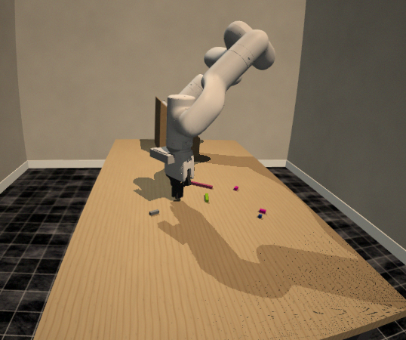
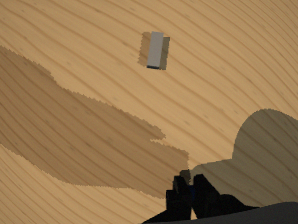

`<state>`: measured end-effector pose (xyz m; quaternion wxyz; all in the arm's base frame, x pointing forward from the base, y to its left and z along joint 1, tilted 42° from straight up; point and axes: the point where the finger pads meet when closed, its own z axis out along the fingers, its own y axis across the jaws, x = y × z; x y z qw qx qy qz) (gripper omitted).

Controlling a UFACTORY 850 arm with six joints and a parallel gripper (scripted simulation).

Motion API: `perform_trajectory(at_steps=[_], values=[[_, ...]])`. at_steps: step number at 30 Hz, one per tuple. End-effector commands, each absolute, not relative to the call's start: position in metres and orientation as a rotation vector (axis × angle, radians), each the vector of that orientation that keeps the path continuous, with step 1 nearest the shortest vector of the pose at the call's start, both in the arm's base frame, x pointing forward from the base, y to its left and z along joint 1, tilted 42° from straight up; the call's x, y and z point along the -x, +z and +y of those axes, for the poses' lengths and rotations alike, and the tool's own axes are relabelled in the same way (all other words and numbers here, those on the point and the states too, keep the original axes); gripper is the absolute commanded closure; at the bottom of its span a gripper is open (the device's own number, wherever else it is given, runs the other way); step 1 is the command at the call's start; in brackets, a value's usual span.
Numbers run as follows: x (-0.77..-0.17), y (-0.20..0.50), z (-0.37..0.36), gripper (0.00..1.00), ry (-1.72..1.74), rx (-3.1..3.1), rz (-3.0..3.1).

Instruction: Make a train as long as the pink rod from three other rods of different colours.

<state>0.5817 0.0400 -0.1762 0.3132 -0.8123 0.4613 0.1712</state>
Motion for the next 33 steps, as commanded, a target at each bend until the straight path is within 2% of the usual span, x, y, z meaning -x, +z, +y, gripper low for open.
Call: perform_trajectory(at_steps=[1,33], values=[[-0.5827,-0.1771,0.0407,0.96,0.449,2.142,1.217],[-0.5828,-0.1829,0.0459,0.96,0.449,2.142,1.217]])
